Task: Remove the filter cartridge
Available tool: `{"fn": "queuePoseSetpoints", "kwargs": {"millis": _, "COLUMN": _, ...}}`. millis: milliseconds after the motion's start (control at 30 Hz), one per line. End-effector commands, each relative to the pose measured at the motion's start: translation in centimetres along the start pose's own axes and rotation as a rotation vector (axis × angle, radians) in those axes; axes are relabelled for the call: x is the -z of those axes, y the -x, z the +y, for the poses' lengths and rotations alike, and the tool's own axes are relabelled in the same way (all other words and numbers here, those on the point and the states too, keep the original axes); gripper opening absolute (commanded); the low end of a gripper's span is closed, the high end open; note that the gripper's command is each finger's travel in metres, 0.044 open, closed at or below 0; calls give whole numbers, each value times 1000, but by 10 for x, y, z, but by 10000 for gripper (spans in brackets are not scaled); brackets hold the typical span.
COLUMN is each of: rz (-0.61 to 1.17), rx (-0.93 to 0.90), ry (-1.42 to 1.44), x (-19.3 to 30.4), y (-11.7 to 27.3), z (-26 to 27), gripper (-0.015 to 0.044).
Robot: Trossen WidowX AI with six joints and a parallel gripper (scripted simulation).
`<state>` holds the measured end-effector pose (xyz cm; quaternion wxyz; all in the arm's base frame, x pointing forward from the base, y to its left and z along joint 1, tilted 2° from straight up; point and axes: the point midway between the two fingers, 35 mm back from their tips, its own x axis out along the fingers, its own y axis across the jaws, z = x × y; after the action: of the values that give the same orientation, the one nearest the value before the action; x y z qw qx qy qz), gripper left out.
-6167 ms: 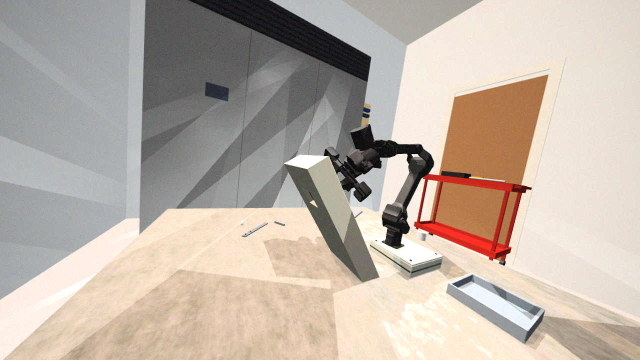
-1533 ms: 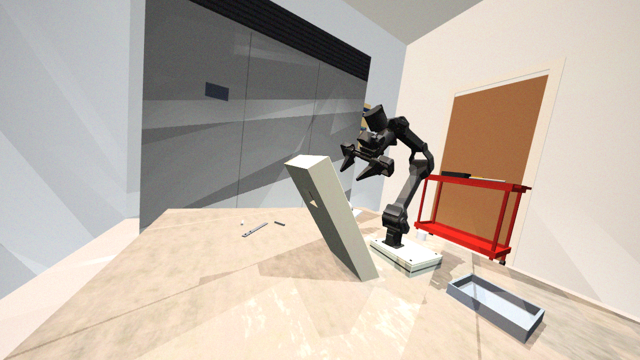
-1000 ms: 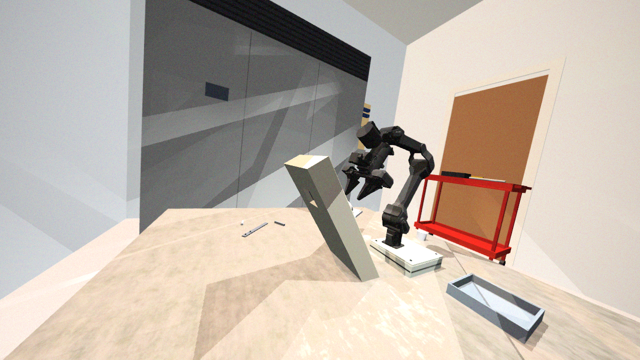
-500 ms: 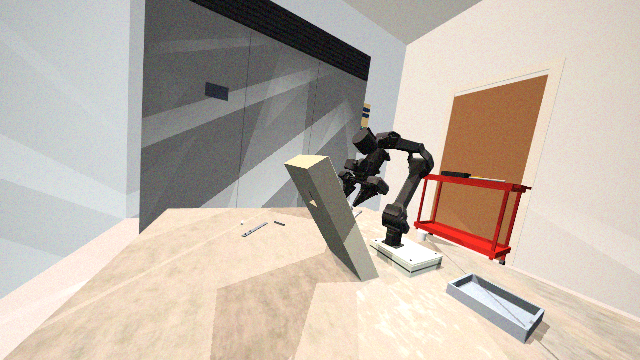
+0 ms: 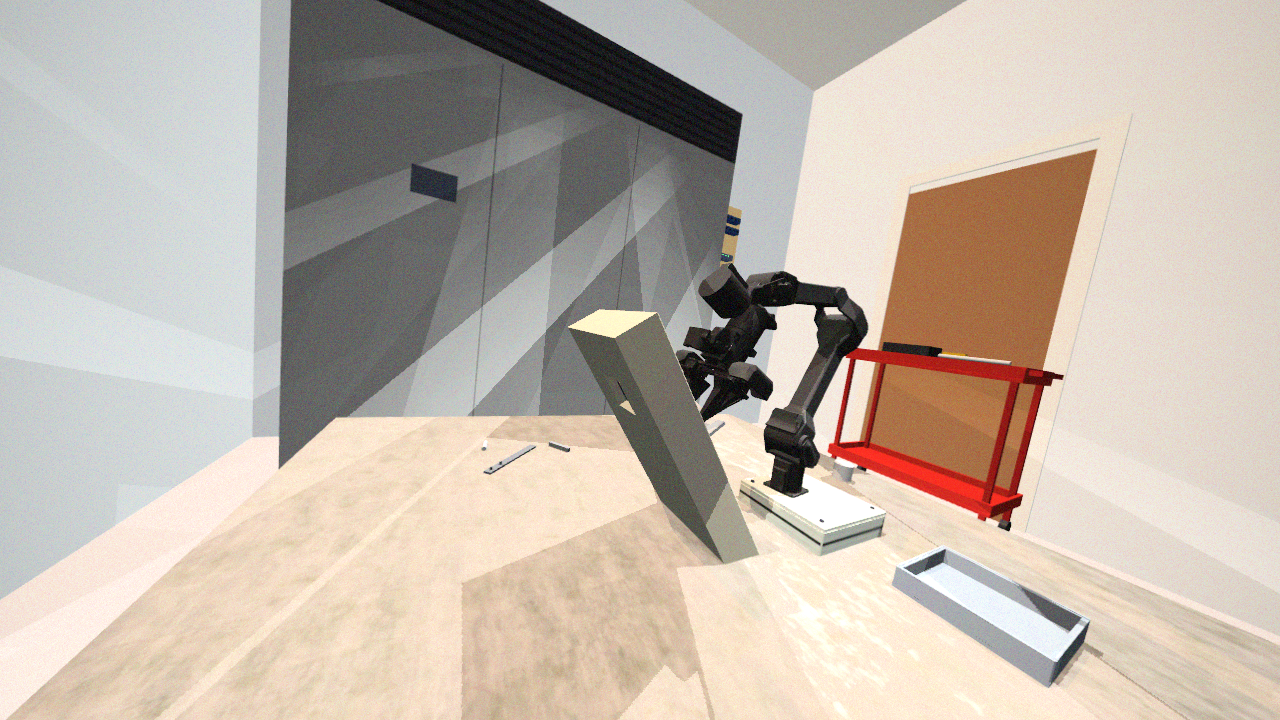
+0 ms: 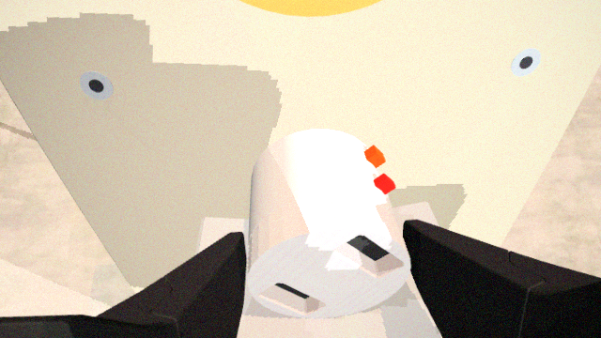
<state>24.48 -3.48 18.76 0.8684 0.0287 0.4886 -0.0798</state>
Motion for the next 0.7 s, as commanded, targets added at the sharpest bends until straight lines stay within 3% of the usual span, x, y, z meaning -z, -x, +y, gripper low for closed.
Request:
{"fn": "queuePoseSetpoints", "kwargs": {"millis": 0, "rz": -2, "rx": 0, "ry": 0, "x": 0, "y": 1, "z": 0, "gripper": 206}}
{"fn": "queuePoseSetpoints", "kwargs": {"millis": 133, "rz": -2, "rx": 0, "ry": 0, "x": 0, "y": 1, "z": 0, "gripper": 179}}
{"fn": "queuePoseSetpoints", "kwargs": {"millis": 367, "rz": -1, "rx": 0, "ry": 0, "x": -8, "y": 4, "z": 0, "gripper": 0}}
{"fn": "queuePoseSetpoints", "kwargs": {"millis": 667, "rz": 0, "rx": -1, "ry": 0, "x": -23, "y": 14, "z": 0, "gripper": 0}}
